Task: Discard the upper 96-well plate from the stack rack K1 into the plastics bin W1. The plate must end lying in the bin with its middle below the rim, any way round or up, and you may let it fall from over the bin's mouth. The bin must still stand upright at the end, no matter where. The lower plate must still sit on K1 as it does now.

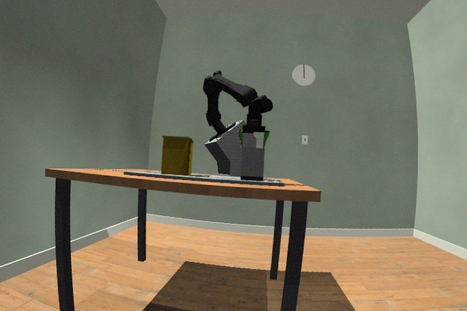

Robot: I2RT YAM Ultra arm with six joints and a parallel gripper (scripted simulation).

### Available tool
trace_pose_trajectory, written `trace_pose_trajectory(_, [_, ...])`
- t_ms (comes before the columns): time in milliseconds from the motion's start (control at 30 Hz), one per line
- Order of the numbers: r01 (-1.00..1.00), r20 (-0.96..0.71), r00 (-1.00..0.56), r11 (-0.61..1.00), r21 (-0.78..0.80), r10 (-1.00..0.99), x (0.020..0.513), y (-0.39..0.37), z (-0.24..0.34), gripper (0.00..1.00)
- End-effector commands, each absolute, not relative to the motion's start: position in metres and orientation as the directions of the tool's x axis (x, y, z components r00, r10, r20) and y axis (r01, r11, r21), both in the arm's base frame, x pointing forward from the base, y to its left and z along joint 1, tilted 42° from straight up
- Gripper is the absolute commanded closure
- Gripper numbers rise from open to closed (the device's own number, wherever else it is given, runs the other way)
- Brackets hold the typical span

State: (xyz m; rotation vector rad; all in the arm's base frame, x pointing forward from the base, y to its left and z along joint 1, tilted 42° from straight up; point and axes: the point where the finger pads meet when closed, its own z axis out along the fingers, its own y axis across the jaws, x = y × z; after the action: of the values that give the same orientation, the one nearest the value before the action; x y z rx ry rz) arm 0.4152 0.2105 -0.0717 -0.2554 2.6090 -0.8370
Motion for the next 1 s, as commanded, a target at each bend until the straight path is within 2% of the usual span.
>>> trace_pose_trajectory(0, [-0.071, -0.302, -0.902, 0.796, -0.601, -0.309, 0.413, 0.211, -0.077, 0.00])
trace_pose_trajectory(467, [-0.078, -0.295, -0.903, 0.794, -0.604, -0.313, 0.420, 0.199, -0.097, 0.00])
trace_pose_trajectory(600, [-0.068, -0.327, -0.892, 0.807, -0.587, -0.313, 0.426, 0.206, -0.084, 0.00])
trace_pose_trajectory(967, [-0.082, -0.300, -0.899, 0.796, -0.599, -0.318, 0.429, 0.193, -0.111, 0.00])
